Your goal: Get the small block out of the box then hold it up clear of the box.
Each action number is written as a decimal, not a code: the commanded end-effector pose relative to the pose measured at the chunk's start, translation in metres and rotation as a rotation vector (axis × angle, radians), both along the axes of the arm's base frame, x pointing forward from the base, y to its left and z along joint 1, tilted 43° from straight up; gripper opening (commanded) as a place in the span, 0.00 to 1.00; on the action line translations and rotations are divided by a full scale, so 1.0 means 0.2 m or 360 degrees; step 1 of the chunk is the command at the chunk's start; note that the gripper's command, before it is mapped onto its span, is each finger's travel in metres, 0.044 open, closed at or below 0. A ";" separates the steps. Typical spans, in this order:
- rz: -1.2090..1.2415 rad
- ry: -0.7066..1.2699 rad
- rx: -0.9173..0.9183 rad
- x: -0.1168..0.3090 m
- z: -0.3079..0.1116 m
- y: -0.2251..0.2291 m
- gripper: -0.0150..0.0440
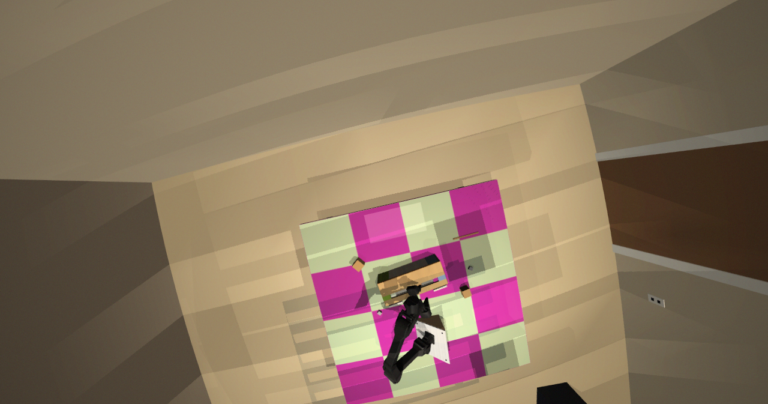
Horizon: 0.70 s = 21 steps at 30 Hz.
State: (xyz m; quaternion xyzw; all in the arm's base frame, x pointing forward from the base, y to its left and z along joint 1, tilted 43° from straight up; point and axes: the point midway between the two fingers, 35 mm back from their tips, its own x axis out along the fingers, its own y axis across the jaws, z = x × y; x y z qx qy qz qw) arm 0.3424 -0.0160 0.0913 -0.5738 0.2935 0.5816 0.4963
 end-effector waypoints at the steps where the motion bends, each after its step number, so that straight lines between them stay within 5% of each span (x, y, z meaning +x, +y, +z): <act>1: -0.0089 0.0239 0.0290 -0.18 0.17 0.10 0.93; 21: -0.0090 0.0238 0.0289 -0.17 0.12 0.15 0.93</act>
